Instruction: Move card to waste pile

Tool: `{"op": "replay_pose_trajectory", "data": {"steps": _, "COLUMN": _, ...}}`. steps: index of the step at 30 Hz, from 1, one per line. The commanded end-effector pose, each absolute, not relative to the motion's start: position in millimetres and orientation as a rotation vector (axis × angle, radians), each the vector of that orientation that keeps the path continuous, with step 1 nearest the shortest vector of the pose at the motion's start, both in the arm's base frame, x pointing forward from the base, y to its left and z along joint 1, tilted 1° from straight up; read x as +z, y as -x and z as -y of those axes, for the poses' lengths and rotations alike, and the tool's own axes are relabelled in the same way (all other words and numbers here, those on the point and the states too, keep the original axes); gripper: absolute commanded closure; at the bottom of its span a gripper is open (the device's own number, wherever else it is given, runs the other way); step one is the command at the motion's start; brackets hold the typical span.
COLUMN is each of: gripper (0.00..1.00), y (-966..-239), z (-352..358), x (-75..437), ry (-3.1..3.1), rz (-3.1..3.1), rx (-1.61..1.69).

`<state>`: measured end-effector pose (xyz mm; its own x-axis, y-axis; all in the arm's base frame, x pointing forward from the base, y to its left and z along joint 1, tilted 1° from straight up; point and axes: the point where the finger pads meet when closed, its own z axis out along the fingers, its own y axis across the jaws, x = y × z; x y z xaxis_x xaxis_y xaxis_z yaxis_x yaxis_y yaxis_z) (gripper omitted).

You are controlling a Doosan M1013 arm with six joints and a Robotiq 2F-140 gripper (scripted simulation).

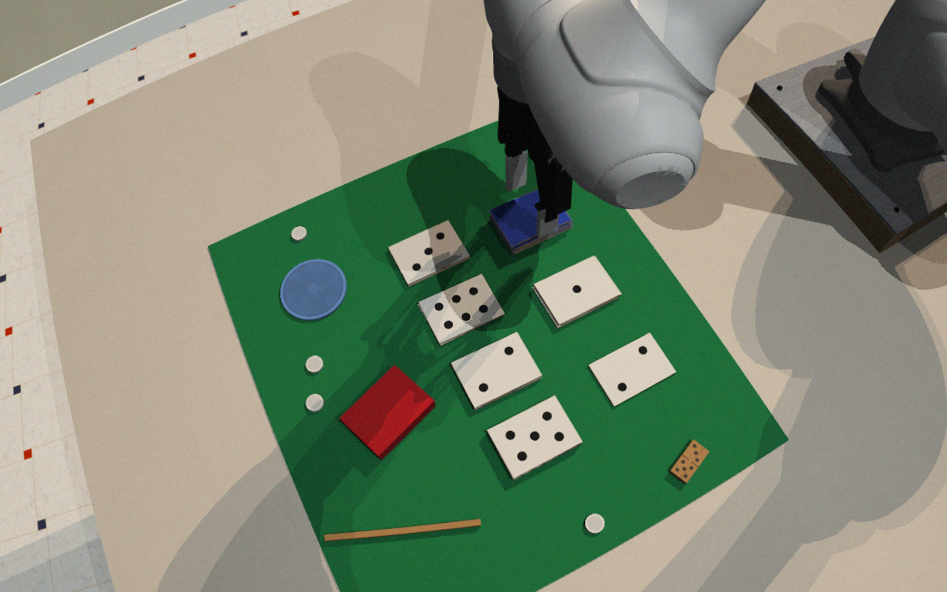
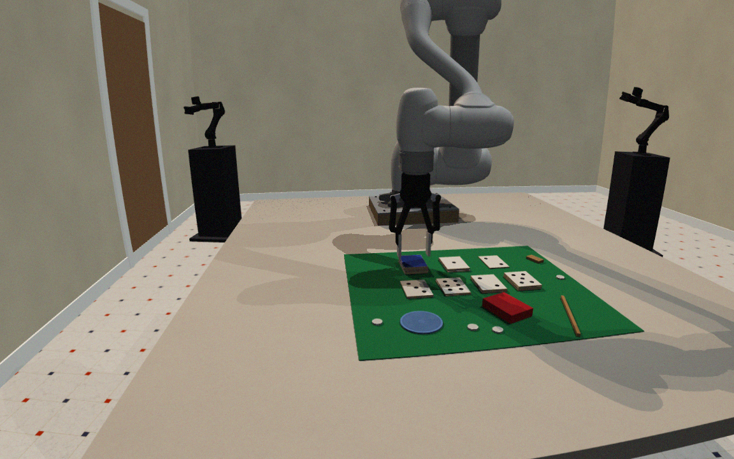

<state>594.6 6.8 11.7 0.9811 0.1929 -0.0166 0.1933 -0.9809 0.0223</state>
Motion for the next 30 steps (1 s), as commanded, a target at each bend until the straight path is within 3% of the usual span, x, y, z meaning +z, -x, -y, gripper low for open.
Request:
{"op": "replay_pose_trajectory", "data": {"steps": 1, "gripper": 0.5, "y": -595.3, "z": -5.5, "x": 8.0, "ry": -3.104, "rz": -0.3, "rx": -0.019}}
{"op": "replay_pose_trajectory", "data": {"steps": 15, "gripper": 0.5, "y": -595.3, "z": -5.5, "x": 8.0, "ry": -3.104, "rz": -0.3, "rx": -0.019}}
{"op": "replay_pose_trajectory", "data": {"steps": 16, "gripper": 0.58, "y": -595.3, "z": -5.5, "x": 8.0, "ry": -3.104, "rz": -0.3, "rx": -0.019}}
{"op": "replay_pose_trajectory", "data": {"steps": 30, "gripper": 0.58, "y": -595.3, "z": -5.5, "x": 8.0, "ry": -3.104, "rz": -0.3, "rx": -0.019}}
